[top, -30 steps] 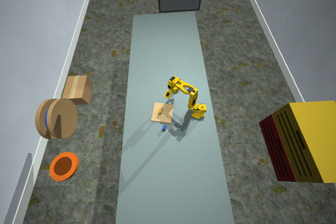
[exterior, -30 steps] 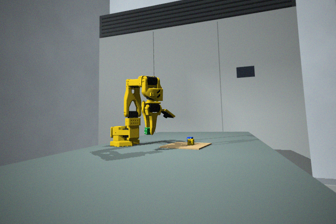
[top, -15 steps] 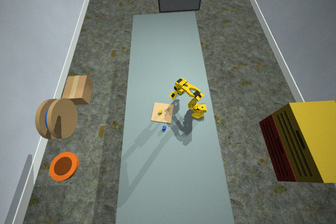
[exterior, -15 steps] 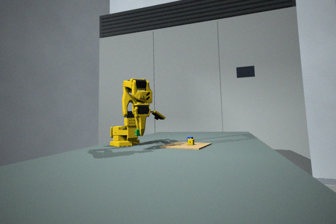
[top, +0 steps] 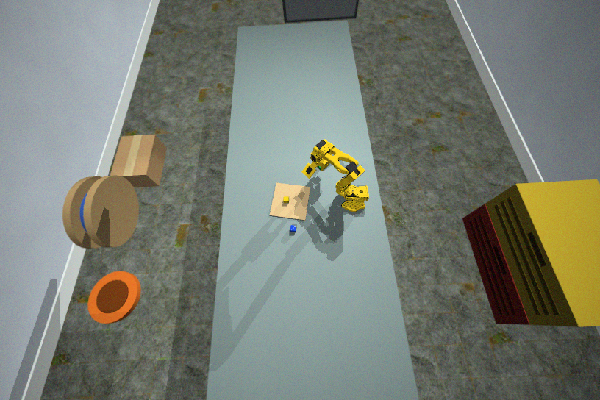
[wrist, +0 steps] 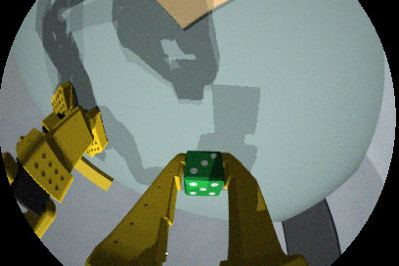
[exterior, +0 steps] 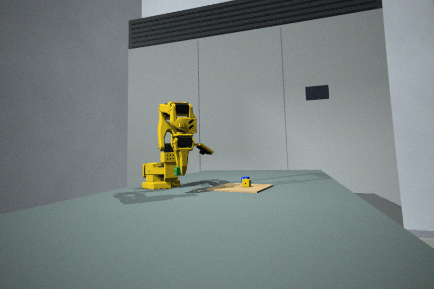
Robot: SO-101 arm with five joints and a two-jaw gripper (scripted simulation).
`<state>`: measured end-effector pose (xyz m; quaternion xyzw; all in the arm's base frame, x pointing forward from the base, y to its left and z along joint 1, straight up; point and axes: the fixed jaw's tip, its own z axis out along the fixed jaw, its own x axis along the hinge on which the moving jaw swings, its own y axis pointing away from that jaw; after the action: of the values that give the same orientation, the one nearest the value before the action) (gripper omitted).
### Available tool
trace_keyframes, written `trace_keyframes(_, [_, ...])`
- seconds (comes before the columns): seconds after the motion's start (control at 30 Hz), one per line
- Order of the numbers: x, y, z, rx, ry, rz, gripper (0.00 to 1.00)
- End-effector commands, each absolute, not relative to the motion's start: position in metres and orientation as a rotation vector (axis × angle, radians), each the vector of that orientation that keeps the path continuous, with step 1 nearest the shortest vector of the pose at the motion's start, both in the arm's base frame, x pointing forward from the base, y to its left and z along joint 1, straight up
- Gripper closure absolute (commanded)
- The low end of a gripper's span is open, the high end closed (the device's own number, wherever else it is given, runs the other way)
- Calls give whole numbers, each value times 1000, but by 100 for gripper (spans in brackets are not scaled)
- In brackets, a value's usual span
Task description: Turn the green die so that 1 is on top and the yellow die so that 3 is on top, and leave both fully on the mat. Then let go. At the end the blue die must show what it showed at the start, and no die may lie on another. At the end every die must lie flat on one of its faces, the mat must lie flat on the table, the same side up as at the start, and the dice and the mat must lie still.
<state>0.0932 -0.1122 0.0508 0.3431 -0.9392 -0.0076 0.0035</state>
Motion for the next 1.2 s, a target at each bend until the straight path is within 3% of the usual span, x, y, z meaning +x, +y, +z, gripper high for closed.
trace_keyframes(0.0, [95,-116,54,1063,-2971,66,100])
trace_keyframes(1.17, [95,-117,47,1063,-2971,66,100])
